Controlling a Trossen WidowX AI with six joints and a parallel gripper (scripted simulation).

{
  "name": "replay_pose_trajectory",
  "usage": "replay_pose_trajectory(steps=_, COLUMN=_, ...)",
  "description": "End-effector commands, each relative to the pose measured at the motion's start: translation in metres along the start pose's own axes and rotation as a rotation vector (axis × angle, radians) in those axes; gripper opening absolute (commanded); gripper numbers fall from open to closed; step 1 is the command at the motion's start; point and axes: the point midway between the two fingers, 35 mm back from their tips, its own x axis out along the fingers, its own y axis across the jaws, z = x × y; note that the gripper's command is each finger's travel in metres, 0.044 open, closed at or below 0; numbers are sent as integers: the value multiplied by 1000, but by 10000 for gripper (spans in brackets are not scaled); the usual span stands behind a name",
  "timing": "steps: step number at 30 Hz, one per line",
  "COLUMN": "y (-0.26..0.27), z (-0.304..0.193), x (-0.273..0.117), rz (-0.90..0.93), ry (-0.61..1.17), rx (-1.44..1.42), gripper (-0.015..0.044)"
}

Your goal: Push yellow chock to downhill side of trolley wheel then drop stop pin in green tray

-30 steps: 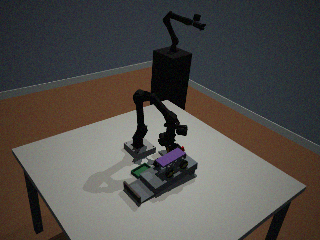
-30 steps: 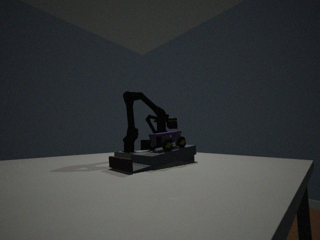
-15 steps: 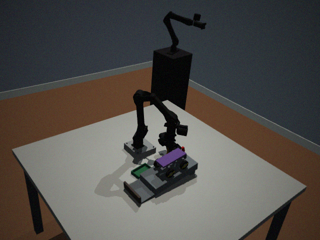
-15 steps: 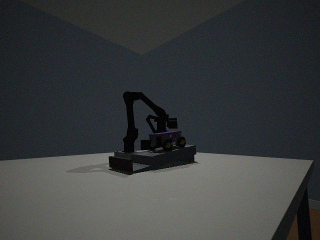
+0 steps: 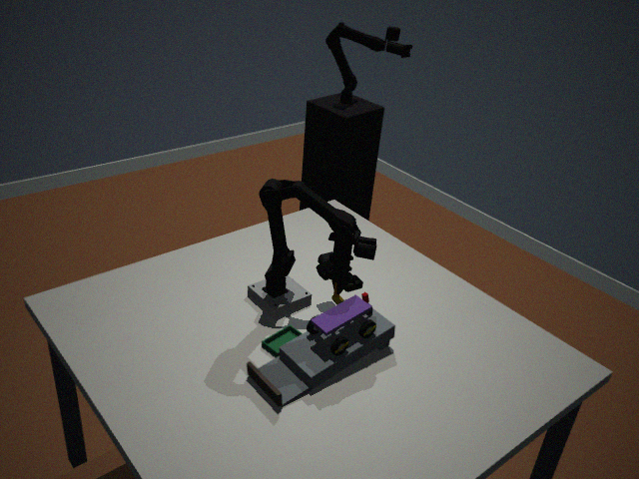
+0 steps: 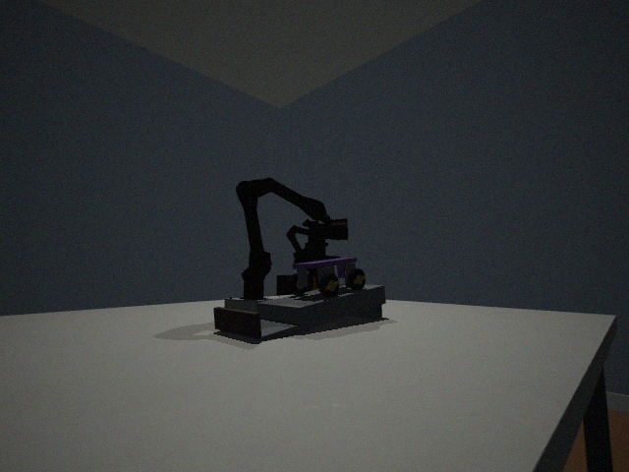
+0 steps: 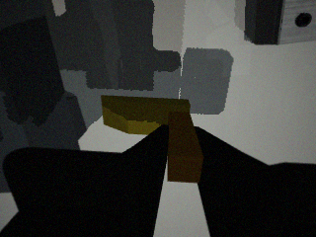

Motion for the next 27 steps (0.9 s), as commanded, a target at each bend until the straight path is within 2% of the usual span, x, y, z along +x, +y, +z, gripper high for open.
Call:
replay_pose_trajectory(steps=1, y=0, z=0, x=-15, rz=12, ry=4, rx=5, gripper=0)
replay_pose_trajectory(steps=27, y=2, z=0, x=-88, rz=13, ry=4, rx=5, gripper=0)
